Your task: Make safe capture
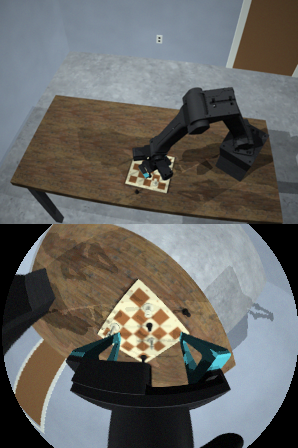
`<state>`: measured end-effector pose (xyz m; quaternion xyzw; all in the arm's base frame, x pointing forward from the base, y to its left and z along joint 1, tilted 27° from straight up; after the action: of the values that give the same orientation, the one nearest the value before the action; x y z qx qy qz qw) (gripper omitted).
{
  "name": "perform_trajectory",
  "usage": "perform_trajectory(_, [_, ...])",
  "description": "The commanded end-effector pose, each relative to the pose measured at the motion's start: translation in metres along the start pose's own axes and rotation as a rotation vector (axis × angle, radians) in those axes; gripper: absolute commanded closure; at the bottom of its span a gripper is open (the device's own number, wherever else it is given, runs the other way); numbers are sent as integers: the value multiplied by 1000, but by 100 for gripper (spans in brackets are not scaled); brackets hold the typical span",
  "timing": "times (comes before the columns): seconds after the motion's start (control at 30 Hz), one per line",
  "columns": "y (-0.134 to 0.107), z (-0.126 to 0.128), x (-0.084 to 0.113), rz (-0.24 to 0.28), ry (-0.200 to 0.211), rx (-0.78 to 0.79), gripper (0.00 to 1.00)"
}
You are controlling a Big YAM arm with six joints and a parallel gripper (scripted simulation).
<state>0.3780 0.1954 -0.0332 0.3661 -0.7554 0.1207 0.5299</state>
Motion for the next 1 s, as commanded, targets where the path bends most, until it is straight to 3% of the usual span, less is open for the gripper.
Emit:
perform_trajectory(0.0, [-8, 2, 6, 6, -6, -8, 0])
perform_trajectory(0.47, [-8, 2, 7, 6, -8, -115, 0])
perform_trajectory(0.7, [-7, -1, 10, 9, -20, -375, 0])
perform_trajectory(0.77, [-7, -1, 10, 9, -20, -375, 0])
perform_trajectory(0.97, [-5, -3, 11, 4, -28, -700, 0])
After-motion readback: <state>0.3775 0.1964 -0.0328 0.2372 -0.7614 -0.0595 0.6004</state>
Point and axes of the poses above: the point where the finger pads meet when closed, its own x axis back along the fingers, its own z axis across the jaws, y = z × x, the point moved 3 cm from there along x, back along the fingers, and after that the axes turned 7 degrees about -x, right-handed, at the moved point
